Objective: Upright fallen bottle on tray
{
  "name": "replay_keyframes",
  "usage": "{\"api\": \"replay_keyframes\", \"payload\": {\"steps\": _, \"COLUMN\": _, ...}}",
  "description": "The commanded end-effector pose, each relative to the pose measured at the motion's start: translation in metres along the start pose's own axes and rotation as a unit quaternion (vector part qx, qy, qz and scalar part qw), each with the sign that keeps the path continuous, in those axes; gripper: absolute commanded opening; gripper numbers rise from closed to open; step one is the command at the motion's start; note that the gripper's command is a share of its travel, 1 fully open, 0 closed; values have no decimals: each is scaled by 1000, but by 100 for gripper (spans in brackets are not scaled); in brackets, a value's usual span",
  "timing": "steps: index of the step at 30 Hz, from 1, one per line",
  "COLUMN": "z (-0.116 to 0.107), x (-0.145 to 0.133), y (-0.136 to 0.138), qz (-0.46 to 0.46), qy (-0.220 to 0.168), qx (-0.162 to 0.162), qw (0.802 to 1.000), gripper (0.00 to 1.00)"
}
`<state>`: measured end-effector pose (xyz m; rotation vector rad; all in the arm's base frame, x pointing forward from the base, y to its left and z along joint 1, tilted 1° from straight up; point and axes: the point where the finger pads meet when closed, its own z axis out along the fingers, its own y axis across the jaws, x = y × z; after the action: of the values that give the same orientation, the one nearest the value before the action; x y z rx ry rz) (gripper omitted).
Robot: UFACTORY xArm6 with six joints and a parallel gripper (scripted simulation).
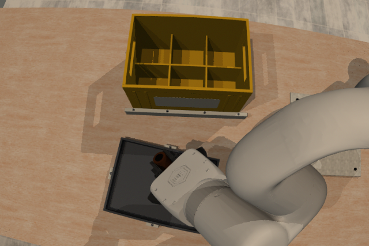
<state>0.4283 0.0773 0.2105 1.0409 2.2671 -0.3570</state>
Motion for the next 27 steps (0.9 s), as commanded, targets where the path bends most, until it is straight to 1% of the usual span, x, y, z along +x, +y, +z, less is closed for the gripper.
{"api": "replay_keyframes", "payload": {"steps": 1, "z": -1, "x": -1, "y": 1, "qz": 2, "qy": -9, "qx": -2, "qw": 1000, "gripper": 0}}
{"api": "replay_keyframes", "payload": {"steps": 10, "z": -2, "x": -1, "y": 2, "qz": 2, "qy": -16, "qx": -4, "qw": 1000, "gripper": 0}}
{"api": "replay_keyframes", "payload": {"steps": 27, "z": -2, "x": -1, "y": 2, "qz": 2, "qy": -16, "qx": -4, "qw": 1000, "gripper": 0}}
